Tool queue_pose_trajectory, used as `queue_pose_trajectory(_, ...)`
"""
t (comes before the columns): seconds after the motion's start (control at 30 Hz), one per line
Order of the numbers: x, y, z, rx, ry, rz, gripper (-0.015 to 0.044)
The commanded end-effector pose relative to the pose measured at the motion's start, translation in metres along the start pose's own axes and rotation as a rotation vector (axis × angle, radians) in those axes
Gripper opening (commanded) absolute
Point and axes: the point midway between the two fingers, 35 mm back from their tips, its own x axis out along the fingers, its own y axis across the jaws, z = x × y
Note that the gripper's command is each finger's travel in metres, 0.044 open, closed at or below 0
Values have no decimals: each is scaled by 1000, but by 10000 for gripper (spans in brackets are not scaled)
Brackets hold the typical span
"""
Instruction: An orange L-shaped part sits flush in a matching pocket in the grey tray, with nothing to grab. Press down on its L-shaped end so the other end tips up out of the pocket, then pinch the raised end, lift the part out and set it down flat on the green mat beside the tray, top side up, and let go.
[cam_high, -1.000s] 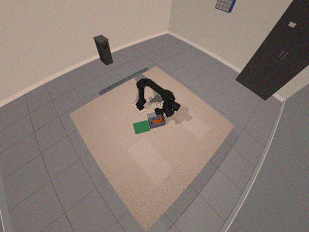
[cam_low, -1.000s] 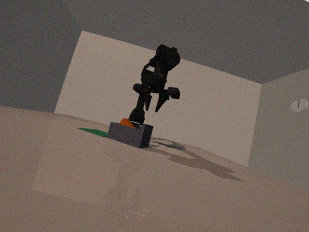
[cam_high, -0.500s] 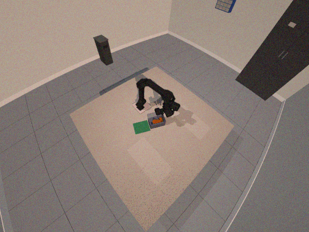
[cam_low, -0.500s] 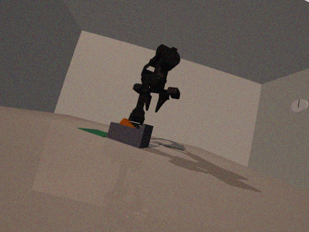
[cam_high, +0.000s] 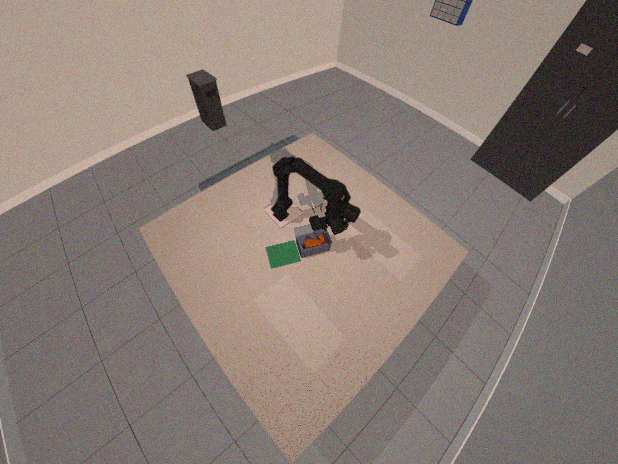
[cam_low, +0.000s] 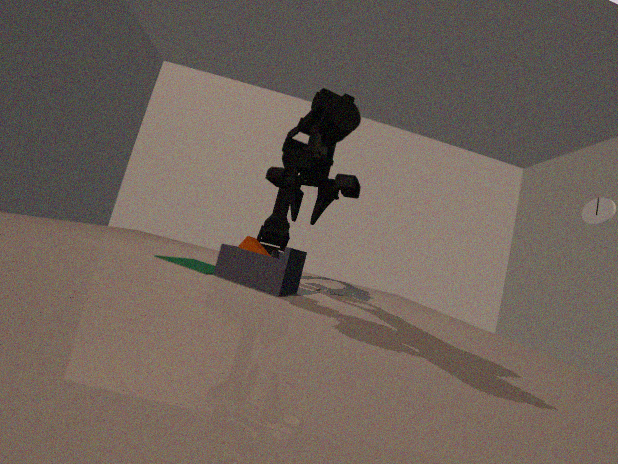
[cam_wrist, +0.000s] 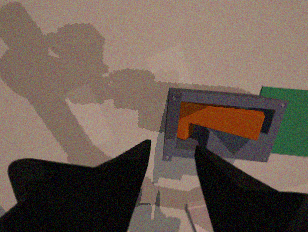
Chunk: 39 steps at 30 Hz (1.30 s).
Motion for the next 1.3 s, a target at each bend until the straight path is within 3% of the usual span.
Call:
queue_pose_trajectory(0.0, 0, 0, 0, 1, -1, 1, 180)
queue_pose_trajectory(0.57, 2, 0, 0, 0, 0, 0, 180)
queue_pose_trajectory(0.83, 70, -4, -2, -5, 14, -15, 180)
queue_pose_trajectory(1.27, 81, -4, -3, -5, 15, -16, 180)
